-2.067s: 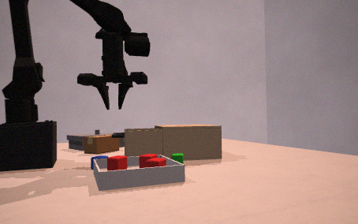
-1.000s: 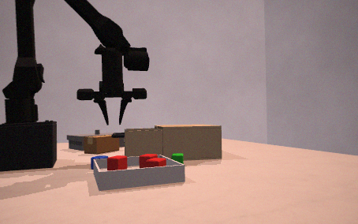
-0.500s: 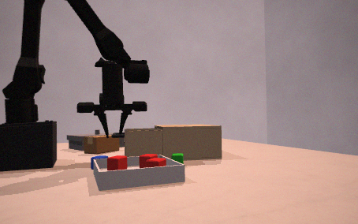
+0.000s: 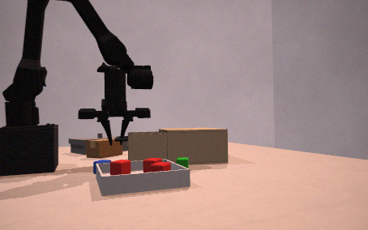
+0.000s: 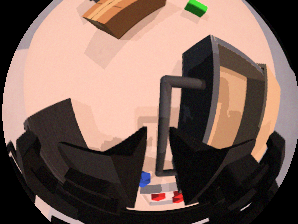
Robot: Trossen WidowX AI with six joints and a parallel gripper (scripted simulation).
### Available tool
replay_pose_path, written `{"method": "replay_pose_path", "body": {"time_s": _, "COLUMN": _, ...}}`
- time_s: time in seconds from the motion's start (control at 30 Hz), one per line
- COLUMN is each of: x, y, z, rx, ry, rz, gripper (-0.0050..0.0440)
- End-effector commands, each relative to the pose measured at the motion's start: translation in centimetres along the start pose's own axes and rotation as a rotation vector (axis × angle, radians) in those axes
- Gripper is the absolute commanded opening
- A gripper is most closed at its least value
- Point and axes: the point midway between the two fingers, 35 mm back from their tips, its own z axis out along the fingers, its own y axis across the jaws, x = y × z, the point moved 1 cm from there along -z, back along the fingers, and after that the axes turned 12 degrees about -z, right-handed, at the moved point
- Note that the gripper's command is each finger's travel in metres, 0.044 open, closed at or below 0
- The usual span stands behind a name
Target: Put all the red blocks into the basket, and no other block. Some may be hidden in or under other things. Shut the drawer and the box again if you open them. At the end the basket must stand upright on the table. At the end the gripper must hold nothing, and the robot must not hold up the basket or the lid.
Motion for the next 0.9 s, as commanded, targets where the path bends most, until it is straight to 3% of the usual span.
{"method": "replay_pose_path", "body": {"time_s": 0.0, "x": 0.0, "y": 0.1, "z": 0.2, "rx": -0.006, "ry": -0.001, "rz": -0.002, "gripper": 0.0}}
{"method": "replay_pose_path", "body": {"time_s": 0.57, "x": 0.0, "y": 0.1, "z": 0.2, "rx": -0.006, "ry": -0.001, "rz": -0.002, "gripper": 0.0}}
{"method": "replay_pose_path", "body": {"time_s": 0.87, "x": 0.5, "y": -2.2, "z": 0.2, "rx": -0.006, "ry": -0.001, "rz": -0.002, "gripper": 0.0}}
